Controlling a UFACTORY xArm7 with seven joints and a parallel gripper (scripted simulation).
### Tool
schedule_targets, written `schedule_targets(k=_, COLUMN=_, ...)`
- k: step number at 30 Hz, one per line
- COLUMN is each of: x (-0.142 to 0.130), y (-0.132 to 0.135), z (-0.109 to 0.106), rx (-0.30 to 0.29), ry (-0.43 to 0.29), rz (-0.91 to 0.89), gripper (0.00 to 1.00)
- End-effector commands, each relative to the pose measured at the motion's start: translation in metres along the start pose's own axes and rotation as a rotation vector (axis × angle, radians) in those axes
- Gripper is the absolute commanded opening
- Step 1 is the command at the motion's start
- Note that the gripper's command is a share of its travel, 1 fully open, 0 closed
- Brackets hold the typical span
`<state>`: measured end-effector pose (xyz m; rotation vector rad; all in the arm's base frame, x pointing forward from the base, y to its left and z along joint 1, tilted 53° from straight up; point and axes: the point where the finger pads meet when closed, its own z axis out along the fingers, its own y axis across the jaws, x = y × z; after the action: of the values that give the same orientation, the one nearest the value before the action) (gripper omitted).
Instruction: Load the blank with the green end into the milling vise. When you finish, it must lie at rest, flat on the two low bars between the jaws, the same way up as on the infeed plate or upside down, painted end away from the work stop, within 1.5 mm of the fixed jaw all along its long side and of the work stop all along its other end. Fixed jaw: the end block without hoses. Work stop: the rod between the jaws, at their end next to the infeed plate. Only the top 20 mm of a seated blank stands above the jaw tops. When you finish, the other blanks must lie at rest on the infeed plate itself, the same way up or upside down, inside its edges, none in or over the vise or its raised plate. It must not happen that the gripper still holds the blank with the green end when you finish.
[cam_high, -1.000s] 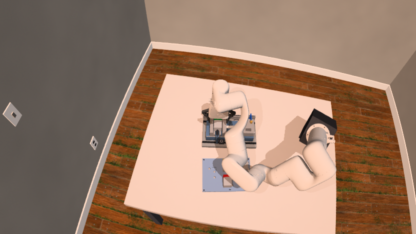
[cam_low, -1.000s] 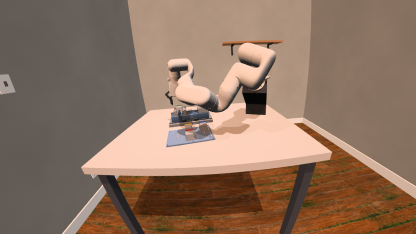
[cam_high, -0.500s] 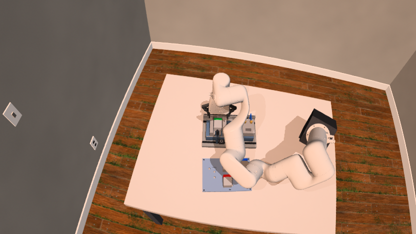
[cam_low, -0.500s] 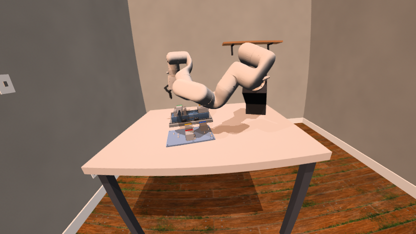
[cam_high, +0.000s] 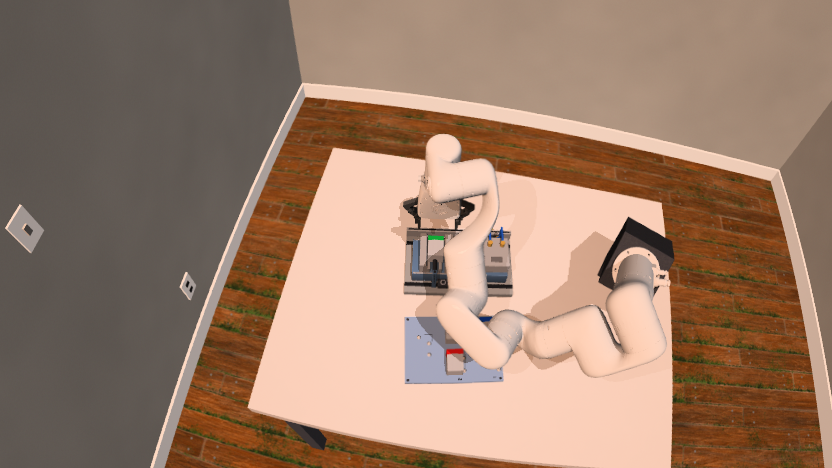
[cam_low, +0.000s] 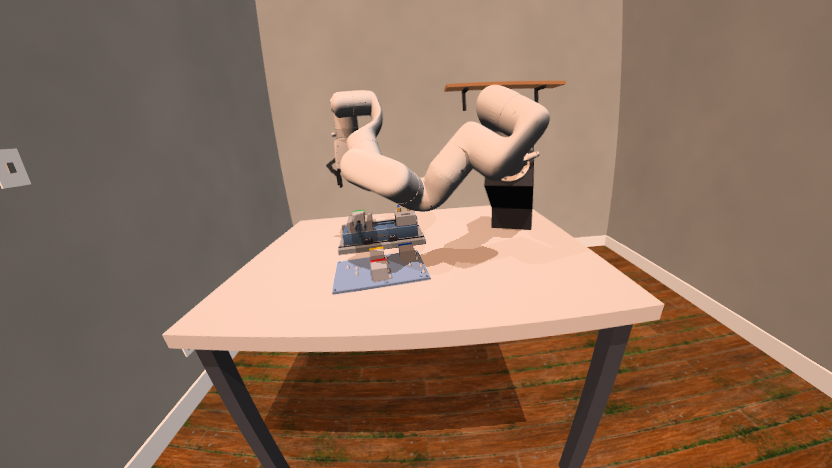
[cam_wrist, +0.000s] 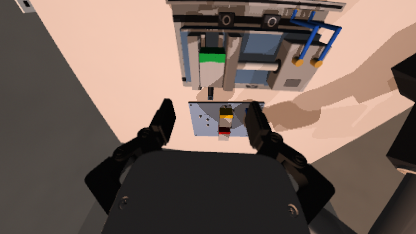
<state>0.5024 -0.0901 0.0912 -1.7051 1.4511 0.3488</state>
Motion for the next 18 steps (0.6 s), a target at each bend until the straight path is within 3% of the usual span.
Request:
schedule_targets(k=1, x=0.0001, y=-0.0003, z=-0.0194, rx=0.002, ry=0.002, rz=0.000, gripper=1.00)
schedule_targets(k=18, x=0.0001, y=-0.0004, z=-0.0097, rx=0.002, ry=0.002, rz=0.000, gripper=1.00)
